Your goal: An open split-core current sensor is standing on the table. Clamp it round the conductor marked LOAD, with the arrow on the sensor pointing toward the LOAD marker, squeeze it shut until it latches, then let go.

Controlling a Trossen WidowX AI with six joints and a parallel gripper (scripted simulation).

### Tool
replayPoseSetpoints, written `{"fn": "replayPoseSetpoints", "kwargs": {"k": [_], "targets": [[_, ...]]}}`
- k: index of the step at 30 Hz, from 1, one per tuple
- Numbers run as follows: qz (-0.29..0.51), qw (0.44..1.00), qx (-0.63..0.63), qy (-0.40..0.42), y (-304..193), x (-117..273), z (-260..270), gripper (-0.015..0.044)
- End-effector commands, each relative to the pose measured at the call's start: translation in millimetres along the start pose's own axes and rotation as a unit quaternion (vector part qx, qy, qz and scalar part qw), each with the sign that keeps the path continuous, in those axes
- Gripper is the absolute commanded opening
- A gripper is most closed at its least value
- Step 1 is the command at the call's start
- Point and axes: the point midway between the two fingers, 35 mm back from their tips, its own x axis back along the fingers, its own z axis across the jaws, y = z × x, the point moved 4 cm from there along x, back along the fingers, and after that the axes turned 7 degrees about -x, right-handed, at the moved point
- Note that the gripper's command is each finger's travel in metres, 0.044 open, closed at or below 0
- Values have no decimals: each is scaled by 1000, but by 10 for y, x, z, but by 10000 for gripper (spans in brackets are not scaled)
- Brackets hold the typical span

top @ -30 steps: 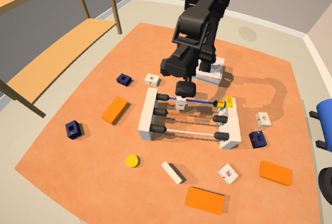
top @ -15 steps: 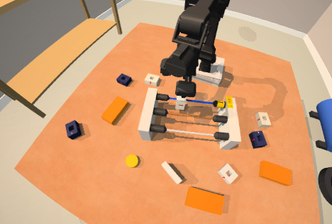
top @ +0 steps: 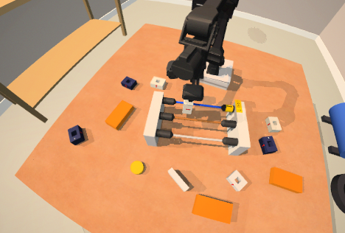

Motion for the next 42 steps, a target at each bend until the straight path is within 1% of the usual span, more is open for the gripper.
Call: {"fn": "replayPoseSetpoints", "kwargs": {"k": [1,4,8,12,19,27,31,32,42], "targets": [[-2,1000,-1,-1,4,2,-4,440],[-9,1000,17,6,-41,17,-42,440],[-65,990,115,43,-254,84,-302,440],[-123,967,210,81,-417,87,-583,440],[-222,898,350,145,-572,-63,-1022,440],[-325,798,461,210,-634,-423,-1338,440],[-334,789,468,215,-638,-459,-1354,440],[-315,807,455,206,-636,-393,-1327,440],[-315,807,455,206,-636,-393,-1327,440]]}}
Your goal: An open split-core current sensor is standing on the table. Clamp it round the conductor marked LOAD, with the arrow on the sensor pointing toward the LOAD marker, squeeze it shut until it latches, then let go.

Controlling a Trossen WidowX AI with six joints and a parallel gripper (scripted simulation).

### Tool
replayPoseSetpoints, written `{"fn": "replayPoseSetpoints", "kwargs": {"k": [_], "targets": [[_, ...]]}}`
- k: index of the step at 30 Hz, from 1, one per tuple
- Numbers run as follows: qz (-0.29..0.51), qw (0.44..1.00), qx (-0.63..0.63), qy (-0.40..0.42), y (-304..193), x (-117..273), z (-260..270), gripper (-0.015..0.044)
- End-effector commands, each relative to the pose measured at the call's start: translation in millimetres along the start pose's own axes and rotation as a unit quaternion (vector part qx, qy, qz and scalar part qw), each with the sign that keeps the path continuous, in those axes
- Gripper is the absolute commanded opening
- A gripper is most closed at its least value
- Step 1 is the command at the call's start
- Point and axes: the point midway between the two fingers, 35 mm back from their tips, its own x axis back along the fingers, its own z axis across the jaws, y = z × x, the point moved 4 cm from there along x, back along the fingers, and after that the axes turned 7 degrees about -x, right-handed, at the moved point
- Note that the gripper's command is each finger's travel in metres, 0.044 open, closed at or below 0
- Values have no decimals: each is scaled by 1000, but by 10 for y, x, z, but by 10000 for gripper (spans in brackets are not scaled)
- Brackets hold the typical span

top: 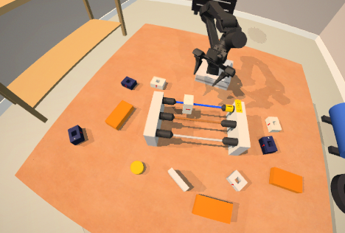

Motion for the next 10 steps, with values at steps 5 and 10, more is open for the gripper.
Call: {"fn": "replayPoseSetpoints", "kwargs": {"k": [5,10], "targets": [[5,1000,-4,0,6,4,6,440],[25,999,-23,-10,66,21,14,440]]}}
